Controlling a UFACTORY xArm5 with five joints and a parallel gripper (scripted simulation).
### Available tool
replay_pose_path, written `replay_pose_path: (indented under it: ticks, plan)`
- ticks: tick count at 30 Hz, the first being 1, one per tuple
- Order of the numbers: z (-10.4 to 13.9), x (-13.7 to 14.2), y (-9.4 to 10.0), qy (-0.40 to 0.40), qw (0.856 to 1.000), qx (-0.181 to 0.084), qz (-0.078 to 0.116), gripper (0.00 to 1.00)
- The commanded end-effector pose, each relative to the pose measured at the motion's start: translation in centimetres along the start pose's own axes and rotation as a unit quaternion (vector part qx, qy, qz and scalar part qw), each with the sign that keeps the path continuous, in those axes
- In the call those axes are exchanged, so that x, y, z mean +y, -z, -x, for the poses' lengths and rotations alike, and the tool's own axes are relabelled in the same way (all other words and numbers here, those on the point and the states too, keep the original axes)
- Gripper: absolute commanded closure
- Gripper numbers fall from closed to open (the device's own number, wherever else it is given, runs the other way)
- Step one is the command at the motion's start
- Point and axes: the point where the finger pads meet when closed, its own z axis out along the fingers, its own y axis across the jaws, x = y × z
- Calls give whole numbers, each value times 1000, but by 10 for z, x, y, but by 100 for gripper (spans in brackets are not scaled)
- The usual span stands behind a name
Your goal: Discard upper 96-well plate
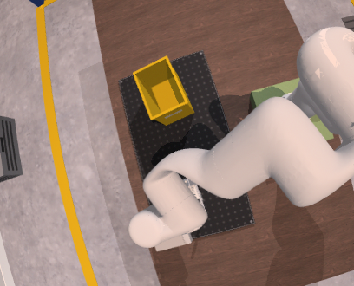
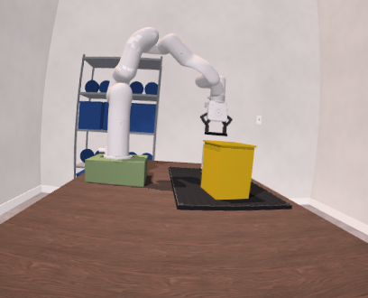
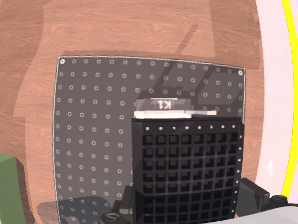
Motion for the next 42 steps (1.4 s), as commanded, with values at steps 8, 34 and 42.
replay_pose_path:
  ticks: [8,34,42]
  plan:
    - [0,1,16,0,1000,1,2,100]
    - [0,1,43,0,1000,1,2,100]
    - [10,0,42,29,1000,1,2,100]
